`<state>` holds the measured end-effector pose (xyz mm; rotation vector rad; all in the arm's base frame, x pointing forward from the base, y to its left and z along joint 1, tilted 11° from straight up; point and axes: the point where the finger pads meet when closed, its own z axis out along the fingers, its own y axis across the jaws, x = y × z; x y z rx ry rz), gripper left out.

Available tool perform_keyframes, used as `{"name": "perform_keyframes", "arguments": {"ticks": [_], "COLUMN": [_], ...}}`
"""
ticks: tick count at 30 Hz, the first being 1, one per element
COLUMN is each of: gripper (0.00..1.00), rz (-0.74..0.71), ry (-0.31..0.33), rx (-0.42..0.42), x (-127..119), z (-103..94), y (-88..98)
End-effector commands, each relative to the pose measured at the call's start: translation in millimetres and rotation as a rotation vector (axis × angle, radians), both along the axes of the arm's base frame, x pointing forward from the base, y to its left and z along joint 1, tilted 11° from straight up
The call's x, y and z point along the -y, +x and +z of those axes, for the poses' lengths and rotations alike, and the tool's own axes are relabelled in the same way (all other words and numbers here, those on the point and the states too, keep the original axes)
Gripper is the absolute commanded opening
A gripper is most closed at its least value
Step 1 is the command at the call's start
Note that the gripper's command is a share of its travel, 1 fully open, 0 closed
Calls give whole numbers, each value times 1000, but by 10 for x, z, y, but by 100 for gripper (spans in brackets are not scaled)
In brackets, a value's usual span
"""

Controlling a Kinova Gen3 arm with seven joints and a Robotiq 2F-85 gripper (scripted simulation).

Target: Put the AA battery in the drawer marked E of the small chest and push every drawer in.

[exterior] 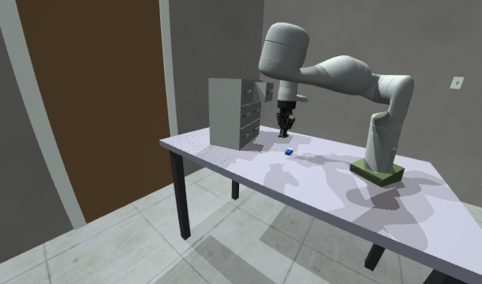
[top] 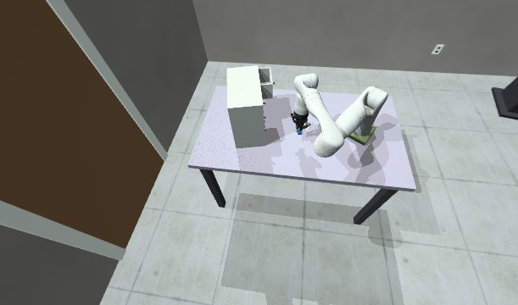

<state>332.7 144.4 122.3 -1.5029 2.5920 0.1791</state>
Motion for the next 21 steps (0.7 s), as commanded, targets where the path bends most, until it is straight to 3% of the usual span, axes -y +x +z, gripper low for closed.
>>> {"name": "perform_keyframes", "arguments": {"ticks": [1, 9, 11, 21], "gripper": [9, 9, 9, 9], "rz": [-90, -302, -302, -527], "ry": [6, 20, 20, 35], "rx": [-10, -48, -48, -87], "x": [270, 819, 819, 1400], "z": [-12, -87, -87, -166], "y": [158, 484, 484, 828]}}
